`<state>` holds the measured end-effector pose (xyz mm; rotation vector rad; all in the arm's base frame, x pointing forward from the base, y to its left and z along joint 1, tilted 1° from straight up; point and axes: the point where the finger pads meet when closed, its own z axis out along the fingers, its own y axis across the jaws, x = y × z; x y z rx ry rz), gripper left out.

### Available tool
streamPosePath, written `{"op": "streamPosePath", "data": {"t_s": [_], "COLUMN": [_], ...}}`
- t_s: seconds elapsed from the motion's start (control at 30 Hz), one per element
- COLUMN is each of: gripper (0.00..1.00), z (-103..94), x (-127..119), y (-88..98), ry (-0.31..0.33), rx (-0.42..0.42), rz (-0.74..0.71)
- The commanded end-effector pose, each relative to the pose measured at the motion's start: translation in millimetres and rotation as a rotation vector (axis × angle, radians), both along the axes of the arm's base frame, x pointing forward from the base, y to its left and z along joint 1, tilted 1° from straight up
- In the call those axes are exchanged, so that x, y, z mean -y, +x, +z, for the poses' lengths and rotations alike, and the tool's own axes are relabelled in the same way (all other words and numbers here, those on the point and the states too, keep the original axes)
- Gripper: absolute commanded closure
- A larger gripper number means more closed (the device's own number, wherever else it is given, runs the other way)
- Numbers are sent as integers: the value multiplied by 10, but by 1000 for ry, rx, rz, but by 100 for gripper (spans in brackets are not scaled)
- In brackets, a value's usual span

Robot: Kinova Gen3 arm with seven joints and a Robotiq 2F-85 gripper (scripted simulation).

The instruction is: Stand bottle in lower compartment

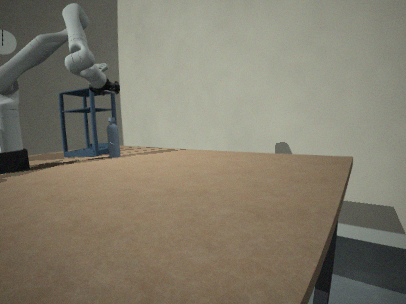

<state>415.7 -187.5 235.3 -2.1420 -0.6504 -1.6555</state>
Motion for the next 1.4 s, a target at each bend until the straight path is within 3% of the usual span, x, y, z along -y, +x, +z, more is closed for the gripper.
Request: {"op": "streamPosePath", "data": {"t_s": [0.0,0.23,0.53,1.37], "gripper": [24,24,24,24], "z": [-182,-208,-218,-254], "x": [113,112,116,118], "y": [-70,-67,-69,-70], "ry": [49,107,135,140], "rx": [15,127,182,191], "rz": [-19,-1,5,5]}}
